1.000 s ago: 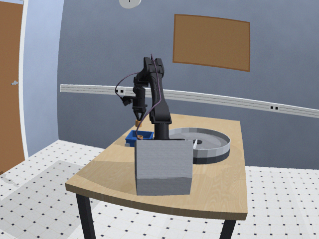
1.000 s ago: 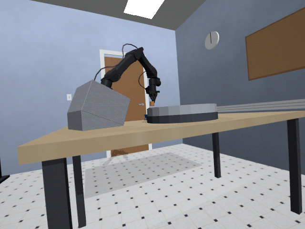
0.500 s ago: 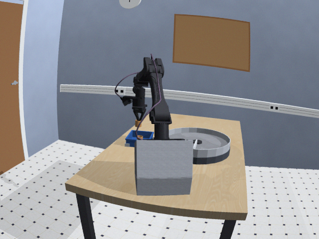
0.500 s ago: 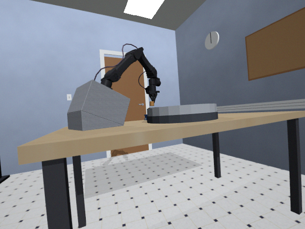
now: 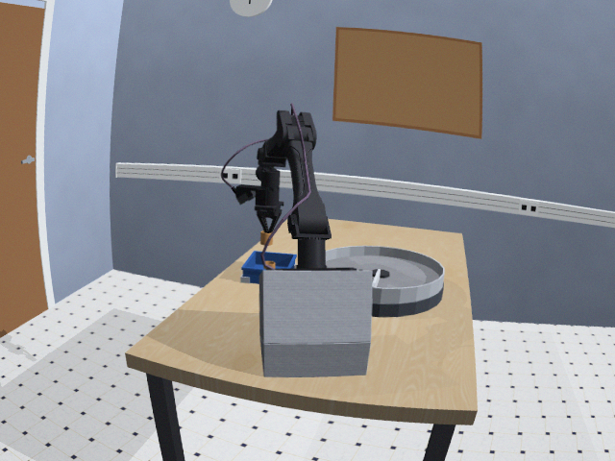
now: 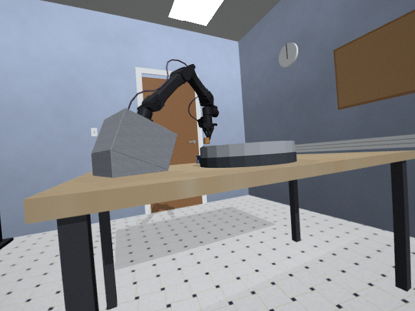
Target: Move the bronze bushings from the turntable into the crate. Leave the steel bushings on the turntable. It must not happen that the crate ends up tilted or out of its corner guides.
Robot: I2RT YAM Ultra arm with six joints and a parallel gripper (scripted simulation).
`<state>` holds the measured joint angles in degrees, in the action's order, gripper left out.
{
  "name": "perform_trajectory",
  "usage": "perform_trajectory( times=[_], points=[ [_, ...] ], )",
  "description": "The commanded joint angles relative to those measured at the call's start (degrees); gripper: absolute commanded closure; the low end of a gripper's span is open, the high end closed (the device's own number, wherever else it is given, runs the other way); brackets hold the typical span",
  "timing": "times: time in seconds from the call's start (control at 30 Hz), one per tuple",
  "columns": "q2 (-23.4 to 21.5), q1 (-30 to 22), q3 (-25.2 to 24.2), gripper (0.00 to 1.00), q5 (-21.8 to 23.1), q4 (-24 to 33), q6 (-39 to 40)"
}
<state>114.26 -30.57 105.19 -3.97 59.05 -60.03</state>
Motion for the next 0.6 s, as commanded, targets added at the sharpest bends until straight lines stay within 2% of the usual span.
perform_trajectory(
  times=[0.0,0.3,0.33,0.57],
  points=[
    [-1.6,-0.8,1.5,1.00,-0.1,1.0,0.3],
    [-0.7,-0.8,0.7,1.00,-0.1,0.6,0.2],
    [0.2,-0.8,-1.1,1.00,-0.1,-1.0,0.1],
    [2.9,0.9,-4.9,1.00,0.7,-6.8,-0.8]
  ],
)
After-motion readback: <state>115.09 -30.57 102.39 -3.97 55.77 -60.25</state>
